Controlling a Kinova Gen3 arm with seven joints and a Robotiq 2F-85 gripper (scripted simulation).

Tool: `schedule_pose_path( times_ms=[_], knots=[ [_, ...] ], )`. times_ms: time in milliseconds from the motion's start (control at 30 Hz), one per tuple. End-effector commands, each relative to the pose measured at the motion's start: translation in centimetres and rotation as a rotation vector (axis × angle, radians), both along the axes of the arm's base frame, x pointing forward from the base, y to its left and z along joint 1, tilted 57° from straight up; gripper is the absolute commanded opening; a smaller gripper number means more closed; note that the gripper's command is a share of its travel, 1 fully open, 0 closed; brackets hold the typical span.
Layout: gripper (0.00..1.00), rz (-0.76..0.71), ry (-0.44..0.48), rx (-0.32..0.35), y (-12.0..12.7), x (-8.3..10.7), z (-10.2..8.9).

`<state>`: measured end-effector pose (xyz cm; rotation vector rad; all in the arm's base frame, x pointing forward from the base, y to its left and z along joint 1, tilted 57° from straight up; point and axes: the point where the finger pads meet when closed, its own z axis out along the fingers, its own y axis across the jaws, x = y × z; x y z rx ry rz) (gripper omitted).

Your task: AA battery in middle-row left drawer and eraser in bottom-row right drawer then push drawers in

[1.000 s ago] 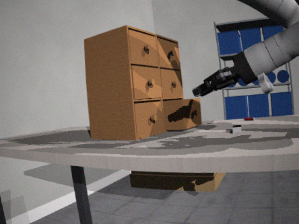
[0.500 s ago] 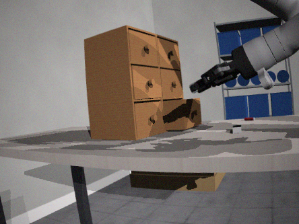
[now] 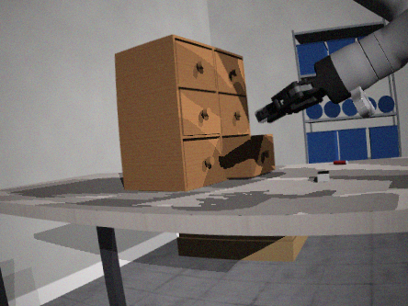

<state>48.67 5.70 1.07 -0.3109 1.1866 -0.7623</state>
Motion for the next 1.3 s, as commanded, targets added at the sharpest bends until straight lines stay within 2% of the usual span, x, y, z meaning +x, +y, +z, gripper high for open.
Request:
schedule_pose_path(
  times_ms=[0,1267],
  knots=[
    [0.33,0.004,-0.002,0.002,0.4,0.0,-0.1],
    [0.33,0.004,-0.002,0.002,1.9,0.1,-0.9]
  ],
)
